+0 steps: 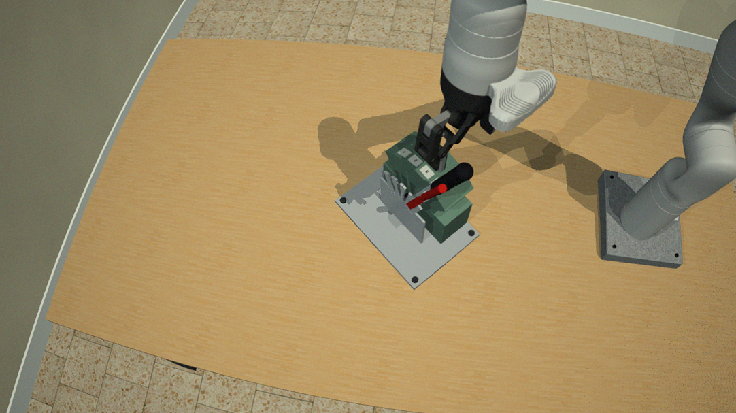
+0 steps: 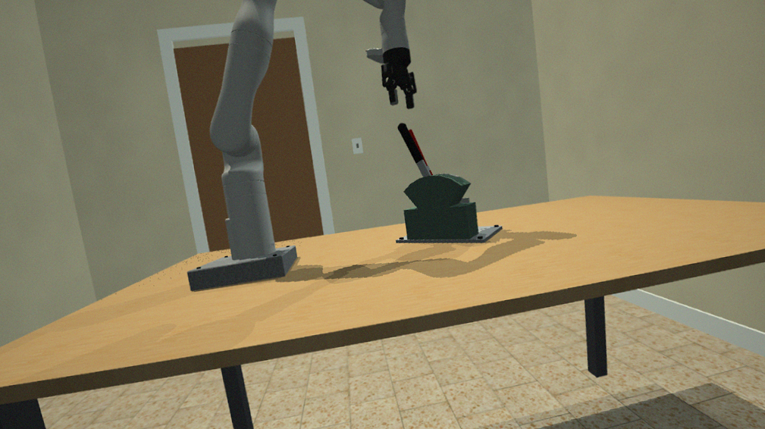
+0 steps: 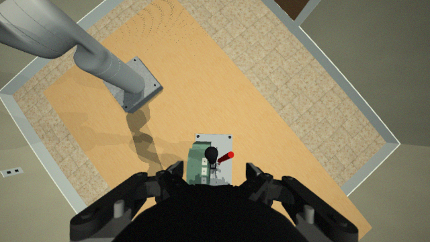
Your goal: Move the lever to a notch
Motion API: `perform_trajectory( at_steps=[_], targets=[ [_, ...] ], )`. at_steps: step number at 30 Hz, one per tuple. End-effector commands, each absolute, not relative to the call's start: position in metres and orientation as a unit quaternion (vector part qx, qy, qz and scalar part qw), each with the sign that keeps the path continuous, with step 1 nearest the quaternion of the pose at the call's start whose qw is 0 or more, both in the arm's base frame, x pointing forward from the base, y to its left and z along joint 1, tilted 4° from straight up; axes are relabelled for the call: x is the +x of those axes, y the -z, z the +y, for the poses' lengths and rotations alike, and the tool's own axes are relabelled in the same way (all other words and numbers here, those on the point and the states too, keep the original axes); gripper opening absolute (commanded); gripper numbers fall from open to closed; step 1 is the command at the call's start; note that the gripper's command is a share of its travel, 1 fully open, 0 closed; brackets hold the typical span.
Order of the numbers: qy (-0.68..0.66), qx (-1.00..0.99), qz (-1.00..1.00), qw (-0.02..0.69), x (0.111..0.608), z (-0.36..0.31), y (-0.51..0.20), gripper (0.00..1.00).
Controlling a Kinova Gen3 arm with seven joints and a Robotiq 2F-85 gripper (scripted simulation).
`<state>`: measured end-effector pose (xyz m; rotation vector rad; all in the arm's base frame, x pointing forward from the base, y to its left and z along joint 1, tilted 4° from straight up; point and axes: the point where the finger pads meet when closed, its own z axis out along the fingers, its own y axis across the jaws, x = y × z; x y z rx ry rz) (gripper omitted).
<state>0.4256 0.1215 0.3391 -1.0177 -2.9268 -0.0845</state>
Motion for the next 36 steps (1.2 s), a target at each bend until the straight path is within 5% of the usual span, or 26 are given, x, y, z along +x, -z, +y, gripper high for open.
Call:
perform_trajectory(
  at_steps=[1, 36],
  targets=[
    [0.027, -0.328, -0.944, 0.021, 0.425, 0.121, -0.339, 0.98],
    [0.027, -0.328, -0.944, 0.021, 0.425, 0.123, -0.318, 0.98]
  ],
)
